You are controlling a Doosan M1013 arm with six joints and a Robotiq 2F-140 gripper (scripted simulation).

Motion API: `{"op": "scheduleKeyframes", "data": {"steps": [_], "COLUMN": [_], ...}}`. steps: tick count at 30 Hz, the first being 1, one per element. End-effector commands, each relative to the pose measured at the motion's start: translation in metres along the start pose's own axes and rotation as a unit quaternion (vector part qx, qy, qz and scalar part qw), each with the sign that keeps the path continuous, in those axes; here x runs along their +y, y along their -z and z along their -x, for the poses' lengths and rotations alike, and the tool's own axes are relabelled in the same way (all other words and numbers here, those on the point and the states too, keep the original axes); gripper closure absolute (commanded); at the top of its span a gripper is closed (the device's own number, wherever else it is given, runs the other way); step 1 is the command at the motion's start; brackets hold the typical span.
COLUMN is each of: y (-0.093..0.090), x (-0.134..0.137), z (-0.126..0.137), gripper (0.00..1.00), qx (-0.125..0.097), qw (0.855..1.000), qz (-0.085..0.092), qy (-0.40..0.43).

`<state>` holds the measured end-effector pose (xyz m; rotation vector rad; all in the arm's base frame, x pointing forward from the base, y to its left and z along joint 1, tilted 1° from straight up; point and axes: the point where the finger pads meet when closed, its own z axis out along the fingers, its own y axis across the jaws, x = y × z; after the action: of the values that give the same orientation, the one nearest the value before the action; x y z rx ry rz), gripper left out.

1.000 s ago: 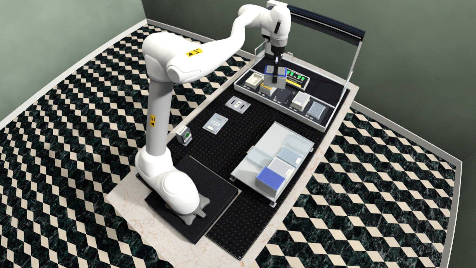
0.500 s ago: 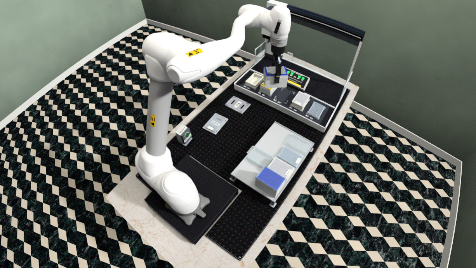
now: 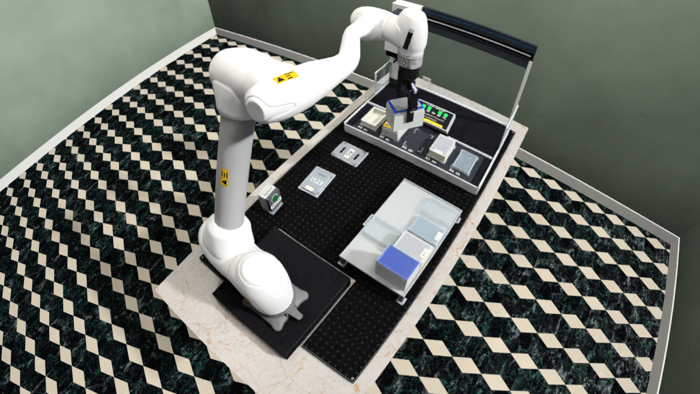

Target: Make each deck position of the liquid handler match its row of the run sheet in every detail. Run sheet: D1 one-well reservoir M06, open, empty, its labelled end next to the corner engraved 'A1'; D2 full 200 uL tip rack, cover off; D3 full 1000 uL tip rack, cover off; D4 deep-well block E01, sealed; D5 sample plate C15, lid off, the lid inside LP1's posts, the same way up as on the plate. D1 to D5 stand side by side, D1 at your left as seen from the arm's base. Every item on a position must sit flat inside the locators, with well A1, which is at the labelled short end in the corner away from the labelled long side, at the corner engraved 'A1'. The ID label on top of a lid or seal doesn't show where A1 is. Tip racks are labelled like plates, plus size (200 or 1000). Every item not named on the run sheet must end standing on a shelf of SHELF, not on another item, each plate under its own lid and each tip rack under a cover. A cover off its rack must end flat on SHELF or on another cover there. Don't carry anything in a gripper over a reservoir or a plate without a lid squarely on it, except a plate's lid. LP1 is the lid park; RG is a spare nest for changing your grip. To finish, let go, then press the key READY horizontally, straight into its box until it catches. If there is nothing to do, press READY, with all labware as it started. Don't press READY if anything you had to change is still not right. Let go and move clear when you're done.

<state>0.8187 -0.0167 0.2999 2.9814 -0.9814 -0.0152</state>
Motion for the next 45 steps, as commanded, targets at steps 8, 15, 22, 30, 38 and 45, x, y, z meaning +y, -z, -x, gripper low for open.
{"op": "scheduleKeyframes", "data": {"steps": [8, 15, 22, 30, 38, 45], "y": [0.0012, 0.0012, 0.0012, 0.0012, 0.0012, 0.0012], "x": [-0.0001, -0.0001, -0.0001, -0.0001, -0.0001, -0.0002], "z": [-0.0001, -0.0001, -0.0001, -0.0001, -0.0001, -0.0001], "gripper": [0.90, 0.90, 0.90, 0.90, 0.90, 0.90], "qx": [0.000, 0.001, 0.001, 0.001, 0.001, 0.001], "qw": [0.994, 0.988, 0.975, 0.960, 0.947, 0.947], "qz": [-0.001, -0.001, -0.001, -0.001, -0.001, -0.001], "qy": [0.105, 0.154, 0.223, 0.281, 0.320, 0.320]}}
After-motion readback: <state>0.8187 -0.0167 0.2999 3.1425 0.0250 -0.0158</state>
